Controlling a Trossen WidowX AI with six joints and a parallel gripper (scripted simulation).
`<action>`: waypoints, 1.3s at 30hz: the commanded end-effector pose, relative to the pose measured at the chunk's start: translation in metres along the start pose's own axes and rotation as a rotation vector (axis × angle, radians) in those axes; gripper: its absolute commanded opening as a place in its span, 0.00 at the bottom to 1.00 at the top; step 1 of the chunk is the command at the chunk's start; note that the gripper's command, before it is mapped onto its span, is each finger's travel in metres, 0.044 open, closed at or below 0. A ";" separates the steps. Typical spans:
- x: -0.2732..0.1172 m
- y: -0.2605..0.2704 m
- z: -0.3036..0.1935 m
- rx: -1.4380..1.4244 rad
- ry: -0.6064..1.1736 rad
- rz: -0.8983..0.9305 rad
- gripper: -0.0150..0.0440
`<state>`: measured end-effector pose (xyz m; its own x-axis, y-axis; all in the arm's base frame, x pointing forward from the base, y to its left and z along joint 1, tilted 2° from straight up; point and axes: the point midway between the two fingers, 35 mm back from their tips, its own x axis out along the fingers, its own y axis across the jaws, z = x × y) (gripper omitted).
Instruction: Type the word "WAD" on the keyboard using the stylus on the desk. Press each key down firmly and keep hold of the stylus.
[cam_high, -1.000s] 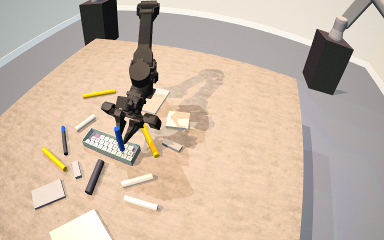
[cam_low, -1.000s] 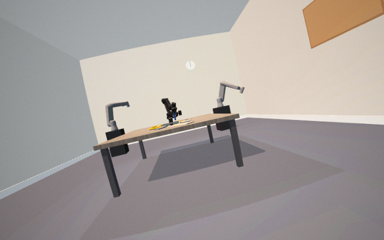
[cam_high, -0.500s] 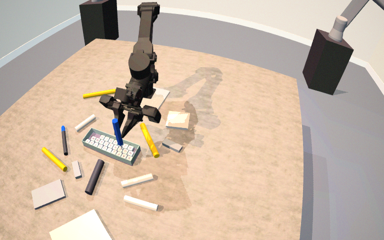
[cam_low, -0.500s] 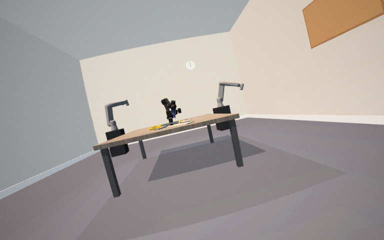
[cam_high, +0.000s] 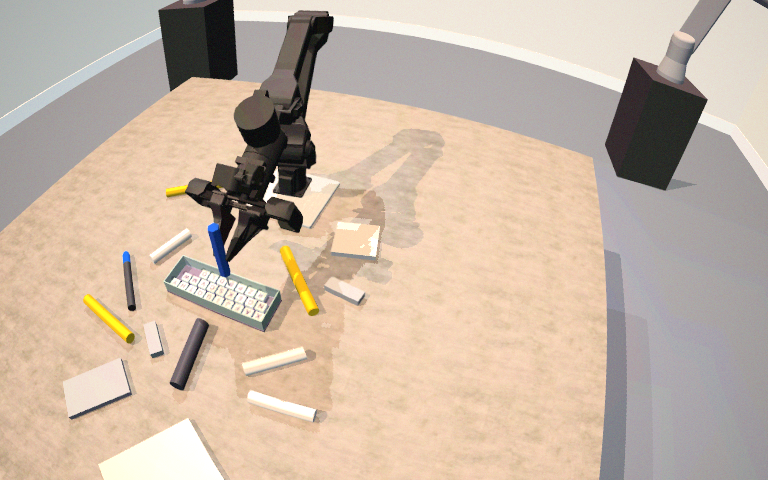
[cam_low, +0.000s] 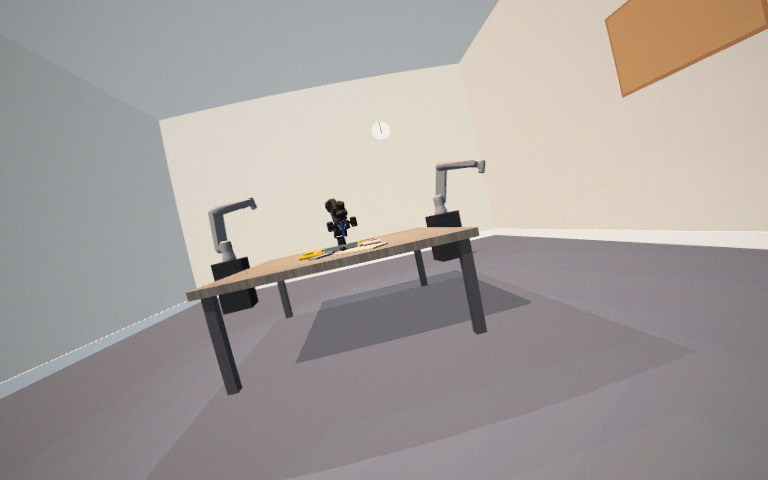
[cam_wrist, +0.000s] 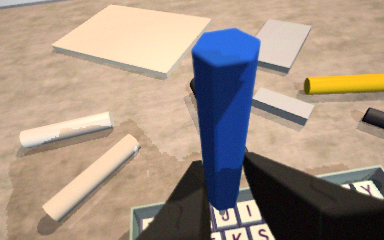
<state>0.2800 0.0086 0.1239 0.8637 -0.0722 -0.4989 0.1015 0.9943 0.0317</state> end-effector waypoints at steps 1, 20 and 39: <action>-0.006 -0.011 -0.005 -0.006 0.004 0.002 0.25; -0.019 -0.039 -0.022 -0.010 -0.006 0.001 0.25; -0.013 -0.039 -0.034 -0.010 -0.004 0.001 0.39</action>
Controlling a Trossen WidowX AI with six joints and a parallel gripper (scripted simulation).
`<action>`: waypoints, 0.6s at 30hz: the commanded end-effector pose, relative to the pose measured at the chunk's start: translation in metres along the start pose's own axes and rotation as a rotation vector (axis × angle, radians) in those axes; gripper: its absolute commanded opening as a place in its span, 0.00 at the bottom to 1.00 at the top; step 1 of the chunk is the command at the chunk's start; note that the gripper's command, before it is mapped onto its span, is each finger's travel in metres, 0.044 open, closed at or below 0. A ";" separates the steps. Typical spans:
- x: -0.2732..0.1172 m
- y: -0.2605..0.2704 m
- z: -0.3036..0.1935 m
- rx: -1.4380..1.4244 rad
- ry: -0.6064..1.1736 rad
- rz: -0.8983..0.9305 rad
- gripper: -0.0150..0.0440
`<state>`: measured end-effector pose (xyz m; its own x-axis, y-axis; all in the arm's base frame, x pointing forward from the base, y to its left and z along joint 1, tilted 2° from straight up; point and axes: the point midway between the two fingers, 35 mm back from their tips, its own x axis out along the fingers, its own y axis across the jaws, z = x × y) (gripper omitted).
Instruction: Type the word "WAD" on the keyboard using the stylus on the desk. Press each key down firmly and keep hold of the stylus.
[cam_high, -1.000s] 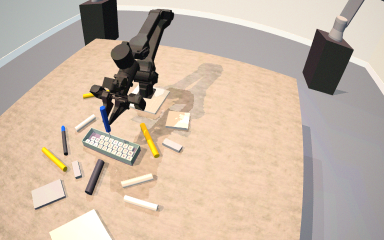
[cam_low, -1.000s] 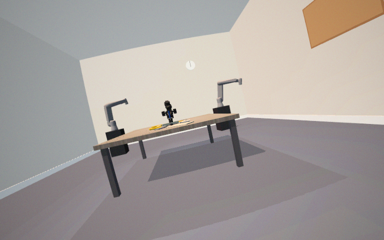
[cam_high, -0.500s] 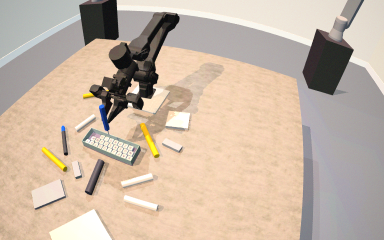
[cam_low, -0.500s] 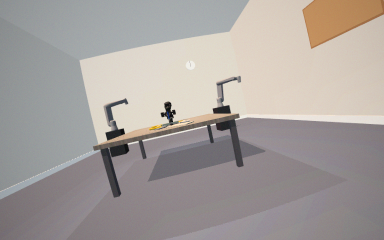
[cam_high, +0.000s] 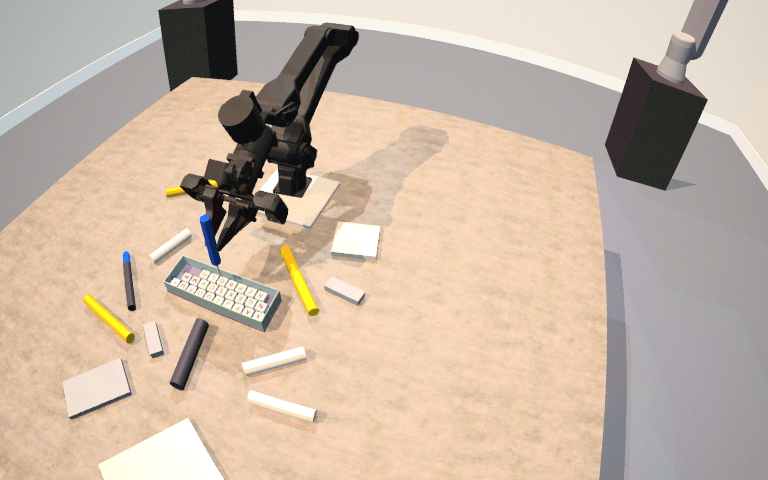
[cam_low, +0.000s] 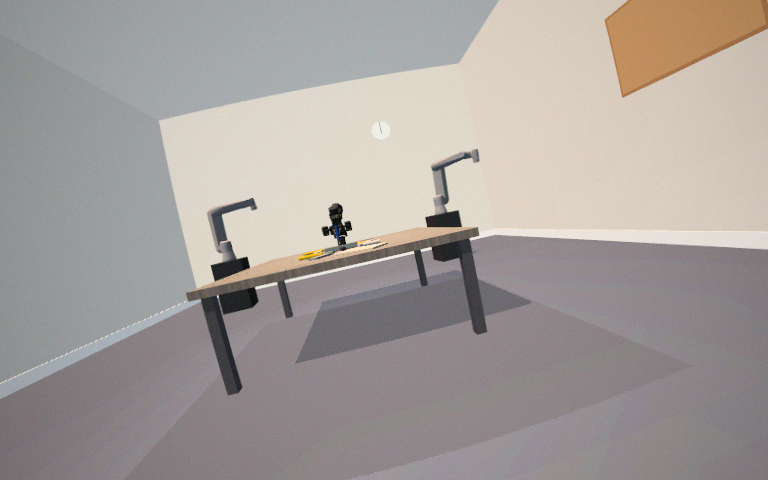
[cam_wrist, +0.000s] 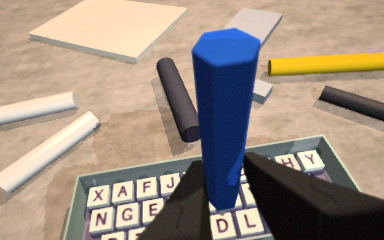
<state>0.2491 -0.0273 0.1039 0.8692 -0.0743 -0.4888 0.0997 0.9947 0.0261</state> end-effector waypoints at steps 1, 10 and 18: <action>0.002 0.000 -0.005 -0.004 0.007 0.002 0.39; 0.003 0.000 -0.007 -0.004 0.007 0.002 0.39; 0.004 0.000 -0.007 -0.004 0.007 0.002 0.39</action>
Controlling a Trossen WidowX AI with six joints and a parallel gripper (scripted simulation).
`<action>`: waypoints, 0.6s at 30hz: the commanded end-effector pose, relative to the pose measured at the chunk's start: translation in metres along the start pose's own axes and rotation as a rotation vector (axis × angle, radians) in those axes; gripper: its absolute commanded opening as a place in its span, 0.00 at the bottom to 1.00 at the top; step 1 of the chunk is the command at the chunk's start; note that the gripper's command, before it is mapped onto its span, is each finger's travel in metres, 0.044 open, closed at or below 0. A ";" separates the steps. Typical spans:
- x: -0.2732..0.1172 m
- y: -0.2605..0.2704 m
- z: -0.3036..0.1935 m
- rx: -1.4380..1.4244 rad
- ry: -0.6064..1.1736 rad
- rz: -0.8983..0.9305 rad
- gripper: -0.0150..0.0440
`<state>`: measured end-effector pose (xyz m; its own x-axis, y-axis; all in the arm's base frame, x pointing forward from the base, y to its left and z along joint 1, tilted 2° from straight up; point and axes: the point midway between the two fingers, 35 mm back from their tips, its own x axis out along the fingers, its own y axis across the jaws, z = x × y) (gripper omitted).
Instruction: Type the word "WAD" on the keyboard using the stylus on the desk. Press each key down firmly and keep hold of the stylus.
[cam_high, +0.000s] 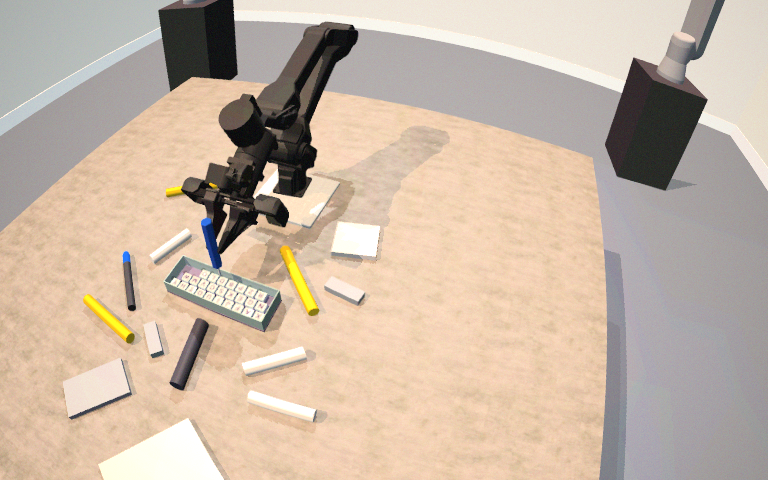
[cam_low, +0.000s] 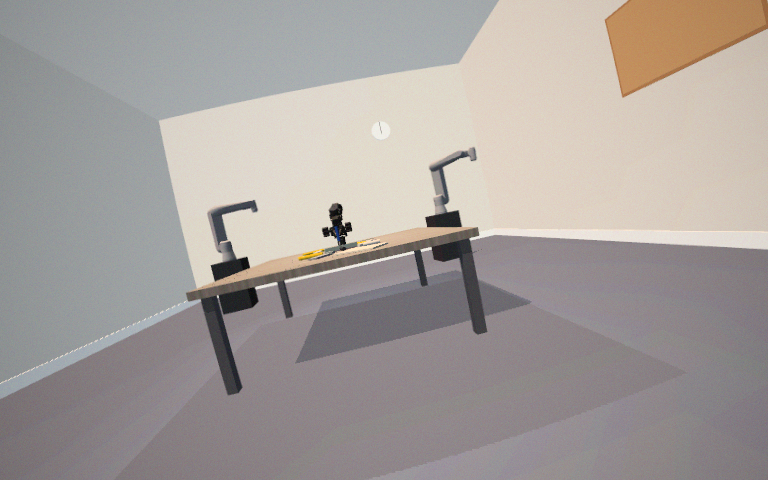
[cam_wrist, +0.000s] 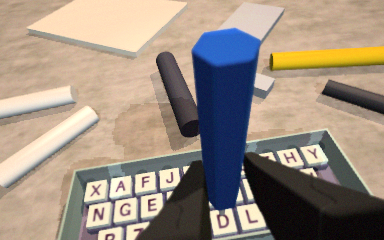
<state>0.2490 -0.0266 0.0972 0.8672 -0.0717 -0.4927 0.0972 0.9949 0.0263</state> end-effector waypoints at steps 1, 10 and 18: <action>0.001 0.000 -0.002 -0.003 0.003 0.000 0.39; 0.002 0.000 -0.004 -0.003 0.003 0.000 0.39; 0.003 0.000 -0.006 -0.003 0.003 0.000 0.39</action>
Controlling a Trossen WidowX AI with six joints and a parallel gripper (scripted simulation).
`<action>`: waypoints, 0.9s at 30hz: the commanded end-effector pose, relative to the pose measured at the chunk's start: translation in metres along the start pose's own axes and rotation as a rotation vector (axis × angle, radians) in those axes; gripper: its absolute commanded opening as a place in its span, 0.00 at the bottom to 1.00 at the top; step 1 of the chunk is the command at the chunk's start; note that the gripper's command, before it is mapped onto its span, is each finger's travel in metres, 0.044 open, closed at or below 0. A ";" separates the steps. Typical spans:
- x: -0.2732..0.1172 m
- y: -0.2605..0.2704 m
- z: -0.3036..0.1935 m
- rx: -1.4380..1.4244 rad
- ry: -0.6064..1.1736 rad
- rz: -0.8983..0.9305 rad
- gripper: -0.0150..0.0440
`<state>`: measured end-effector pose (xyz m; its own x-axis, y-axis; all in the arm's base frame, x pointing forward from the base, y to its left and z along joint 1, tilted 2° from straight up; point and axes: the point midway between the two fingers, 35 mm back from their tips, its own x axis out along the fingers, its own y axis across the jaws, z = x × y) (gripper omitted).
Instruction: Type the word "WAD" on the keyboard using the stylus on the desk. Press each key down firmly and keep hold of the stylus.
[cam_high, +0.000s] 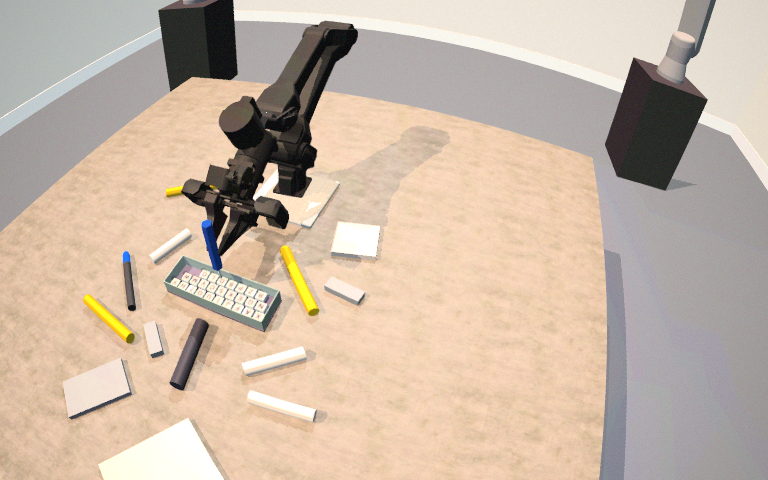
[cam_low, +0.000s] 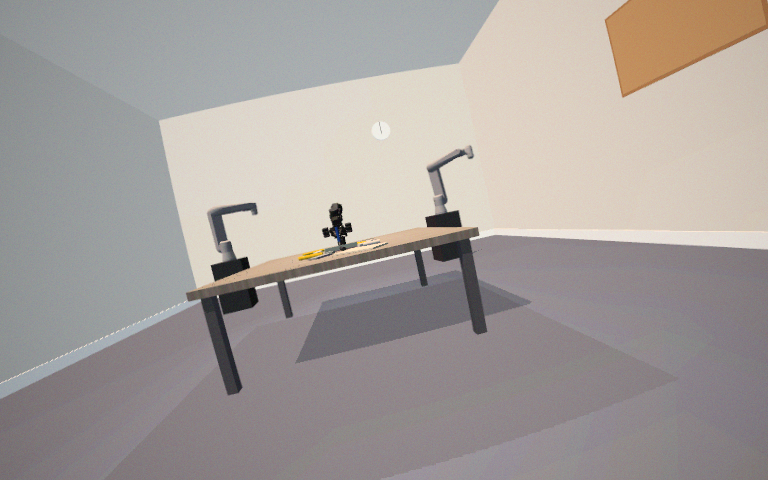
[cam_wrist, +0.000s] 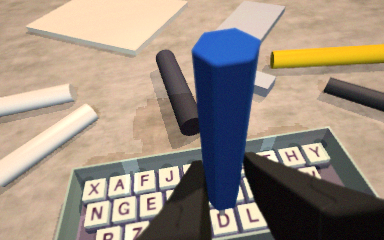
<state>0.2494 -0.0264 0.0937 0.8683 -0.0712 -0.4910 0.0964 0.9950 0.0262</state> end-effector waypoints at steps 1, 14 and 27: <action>0.001 0.000 -0.003 -0.003 0.005 -0.001 0.39; 0.002 0.000 -0.005 -0.003 0.005 -0.001 0.39; 0.004 0.000 -0.008 -0.003 0.005 -0.001 0.39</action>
<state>0.2497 -0.0262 0.0882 0.8690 -0.0703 -0.4899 0.0952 0.9951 0.0261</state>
